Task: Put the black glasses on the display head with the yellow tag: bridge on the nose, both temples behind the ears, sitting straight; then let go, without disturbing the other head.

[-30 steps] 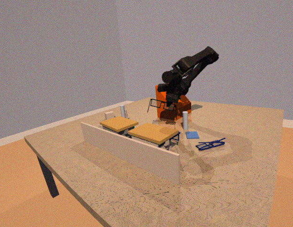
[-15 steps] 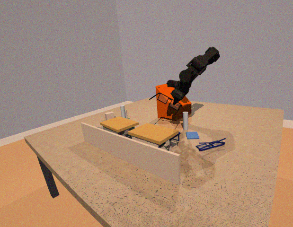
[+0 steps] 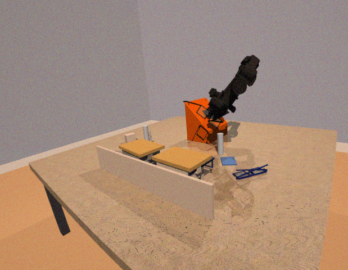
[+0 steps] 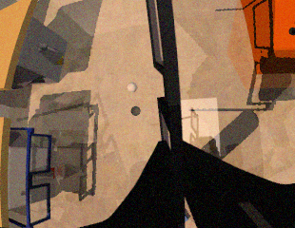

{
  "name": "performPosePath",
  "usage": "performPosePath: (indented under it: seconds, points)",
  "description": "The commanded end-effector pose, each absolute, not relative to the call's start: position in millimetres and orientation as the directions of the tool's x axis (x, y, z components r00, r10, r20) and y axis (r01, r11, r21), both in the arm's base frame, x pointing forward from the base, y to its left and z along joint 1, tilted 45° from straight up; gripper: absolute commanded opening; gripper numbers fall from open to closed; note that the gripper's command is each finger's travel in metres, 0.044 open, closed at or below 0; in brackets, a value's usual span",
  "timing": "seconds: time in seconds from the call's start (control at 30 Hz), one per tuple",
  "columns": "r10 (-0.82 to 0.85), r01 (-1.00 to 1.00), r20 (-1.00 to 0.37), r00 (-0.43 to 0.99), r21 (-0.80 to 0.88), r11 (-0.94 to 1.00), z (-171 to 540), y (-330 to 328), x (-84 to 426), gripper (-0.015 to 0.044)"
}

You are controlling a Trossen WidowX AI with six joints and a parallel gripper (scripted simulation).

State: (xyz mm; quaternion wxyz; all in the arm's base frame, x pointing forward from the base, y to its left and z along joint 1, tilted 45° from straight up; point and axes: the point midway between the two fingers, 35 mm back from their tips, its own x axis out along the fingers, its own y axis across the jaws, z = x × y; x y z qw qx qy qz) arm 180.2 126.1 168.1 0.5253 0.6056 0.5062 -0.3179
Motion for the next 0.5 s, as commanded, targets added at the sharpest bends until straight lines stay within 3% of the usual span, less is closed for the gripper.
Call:
performPosePath:
  seconds: [0.0,0.47]
  points:
    - [0.276,0.944,-0.906,0.322,0.330,-0.020,174.6,125.7,174.9,0.0000]
    - [0.310,0.855,-0.825,0.472,0.343,-0.389,204.9,122.4,152.5,0.0000]
